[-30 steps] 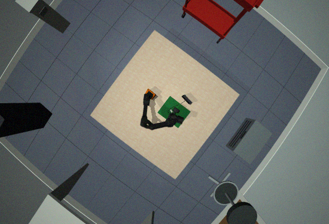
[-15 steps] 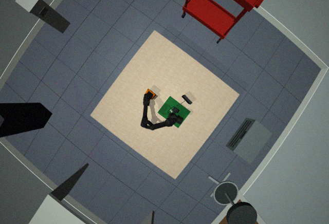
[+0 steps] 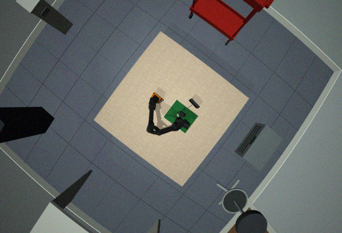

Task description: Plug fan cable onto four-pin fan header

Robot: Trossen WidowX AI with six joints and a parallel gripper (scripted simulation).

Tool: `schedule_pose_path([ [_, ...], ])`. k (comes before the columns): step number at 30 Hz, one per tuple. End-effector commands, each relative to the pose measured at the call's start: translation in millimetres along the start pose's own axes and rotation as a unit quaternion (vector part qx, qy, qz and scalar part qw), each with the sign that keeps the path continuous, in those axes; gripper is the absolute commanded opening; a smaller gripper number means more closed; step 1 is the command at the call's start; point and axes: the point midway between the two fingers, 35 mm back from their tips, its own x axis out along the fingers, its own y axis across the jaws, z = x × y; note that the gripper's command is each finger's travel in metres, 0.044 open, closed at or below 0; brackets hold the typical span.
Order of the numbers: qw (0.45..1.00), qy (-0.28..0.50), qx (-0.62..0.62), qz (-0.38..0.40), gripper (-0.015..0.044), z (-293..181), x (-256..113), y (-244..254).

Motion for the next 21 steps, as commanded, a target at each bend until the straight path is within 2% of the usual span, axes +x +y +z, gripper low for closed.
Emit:
schedule_pose_path([
  [1,1.0,0.0,0.0,0.0,0.0387,0.2,-0.4,-0.2],
  [15,1.0,0.0,0.0,0.0,0.002,0.2,-0.4,-0.2],
  [19,1.0,0.0,0.0,0.0,0.0,0.4,-3.1,0.0],
  [21,1.0,0.0,-0.002,0.0,0.0,1.3,-25.0,0.8],
])
